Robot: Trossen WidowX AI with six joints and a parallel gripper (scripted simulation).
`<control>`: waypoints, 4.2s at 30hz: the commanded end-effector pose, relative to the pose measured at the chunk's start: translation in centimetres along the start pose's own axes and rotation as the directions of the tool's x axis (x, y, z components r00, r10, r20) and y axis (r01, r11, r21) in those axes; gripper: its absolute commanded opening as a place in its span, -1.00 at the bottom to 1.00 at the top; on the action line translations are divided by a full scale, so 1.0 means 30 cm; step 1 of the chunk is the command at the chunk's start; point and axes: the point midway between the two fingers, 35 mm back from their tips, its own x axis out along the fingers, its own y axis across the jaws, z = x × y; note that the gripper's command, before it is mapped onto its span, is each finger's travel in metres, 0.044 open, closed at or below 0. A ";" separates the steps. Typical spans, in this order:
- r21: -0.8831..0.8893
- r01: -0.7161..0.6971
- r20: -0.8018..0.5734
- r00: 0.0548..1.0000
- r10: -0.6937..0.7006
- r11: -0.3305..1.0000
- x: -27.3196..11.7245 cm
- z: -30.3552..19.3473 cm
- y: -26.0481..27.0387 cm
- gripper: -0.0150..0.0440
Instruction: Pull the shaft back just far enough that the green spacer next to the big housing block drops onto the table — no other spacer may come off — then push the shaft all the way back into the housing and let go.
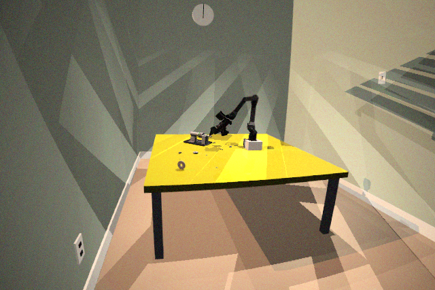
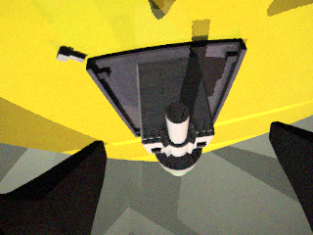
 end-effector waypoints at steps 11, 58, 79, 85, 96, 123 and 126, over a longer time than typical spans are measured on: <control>-0.026 -0.004 0.001 1.000 0.004 1.000 0.001 0.004 0.015 1.00; -0.026 -0.004 -0.255 0.967 -0.003 1.000 0.016 0.053 0.017 1.00; -0.026 -0.004 -0.255 0.967 -0.003 1.000 0.016 0.053 0.017 1.00; -0.026 -0.004 -0.255 0.967 -0.003 1.000 0.027 0.049 0.016 1.00; -0.026 -0.004 -0.256 0.967 -0.003 1.000 0.081 0.031 0.015 1.00; -0.026 -0.004 -0.257 0.966 -0.002 1.000 0.150 0.016 0.019 1.00; -0.026 -0.004 -0.257 0.966 -0.002 1.000 0.150 0.016 0.019 1.00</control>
